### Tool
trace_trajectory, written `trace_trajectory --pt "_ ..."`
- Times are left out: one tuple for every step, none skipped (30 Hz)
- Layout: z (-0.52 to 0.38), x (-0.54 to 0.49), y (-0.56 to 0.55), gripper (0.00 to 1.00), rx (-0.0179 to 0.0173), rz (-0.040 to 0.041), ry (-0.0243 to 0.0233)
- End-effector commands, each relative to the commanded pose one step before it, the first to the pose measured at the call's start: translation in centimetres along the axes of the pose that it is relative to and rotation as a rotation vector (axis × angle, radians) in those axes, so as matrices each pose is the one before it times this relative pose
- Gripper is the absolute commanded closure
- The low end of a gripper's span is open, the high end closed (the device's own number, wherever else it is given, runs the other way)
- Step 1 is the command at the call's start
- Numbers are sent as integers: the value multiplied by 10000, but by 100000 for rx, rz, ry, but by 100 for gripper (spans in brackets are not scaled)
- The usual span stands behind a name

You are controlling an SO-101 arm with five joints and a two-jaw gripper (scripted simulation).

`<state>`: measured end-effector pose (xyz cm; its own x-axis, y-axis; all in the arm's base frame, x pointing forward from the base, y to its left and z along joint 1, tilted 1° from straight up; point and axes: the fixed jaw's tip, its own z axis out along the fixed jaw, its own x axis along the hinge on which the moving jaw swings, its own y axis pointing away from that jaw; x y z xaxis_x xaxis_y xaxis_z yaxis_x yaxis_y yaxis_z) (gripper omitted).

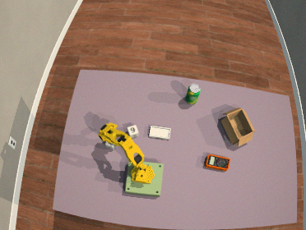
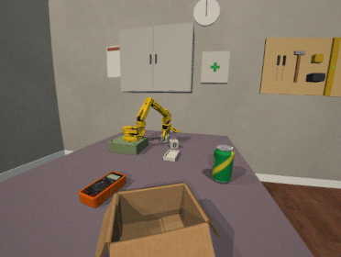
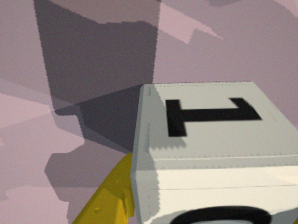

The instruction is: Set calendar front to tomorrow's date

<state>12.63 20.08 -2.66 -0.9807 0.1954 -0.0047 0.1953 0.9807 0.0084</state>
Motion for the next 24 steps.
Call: trace_trajectory --pt "2901 1598 -3493 100 1265 723 633" --pt "0 0 0 100 0 0 0" --pt "0 0 0 100 0 0 0" --pt "0 0 0 100 0 0 0" --pt "-18 0 6 100 0 -3 0" --pt "-114 1 22 100 0 -3 0" --pt "-283 -4 56 100 0 -6 0" --pt "-518 4 106 100 0 -19 0" --pt "-795 0 156 100 0 -22 0" --pt "-1089 2 217 100 0 -35 0" --pt "-1402 4 260 100 0 -44 0" --pt "-1721 18 310 100 0 -53 0" --pt "-2027 20 341 100 0 -60 3" --pt "-2304 40 360 100 0 -72 -1" --pt "-2562 53 362 100 0 -75 -1" --pt "-2777 72 359 100 0 -85 -1" --pt "-2951 97 332 100 0 -88 -1" --pt "-3070 121 301 100 0 -94 -1" --pt "-3136 133 258 100 0 -91 -1" --pt "0 0 0 100 0 0 0" --pt "0 0 0 100 0 0 0" --pt "-3148 162 203 100 2 -97 0" --pt "-3107 172 150 100 -1 -91 1" --pt "-3001 191 99 100 3 -88 -2"
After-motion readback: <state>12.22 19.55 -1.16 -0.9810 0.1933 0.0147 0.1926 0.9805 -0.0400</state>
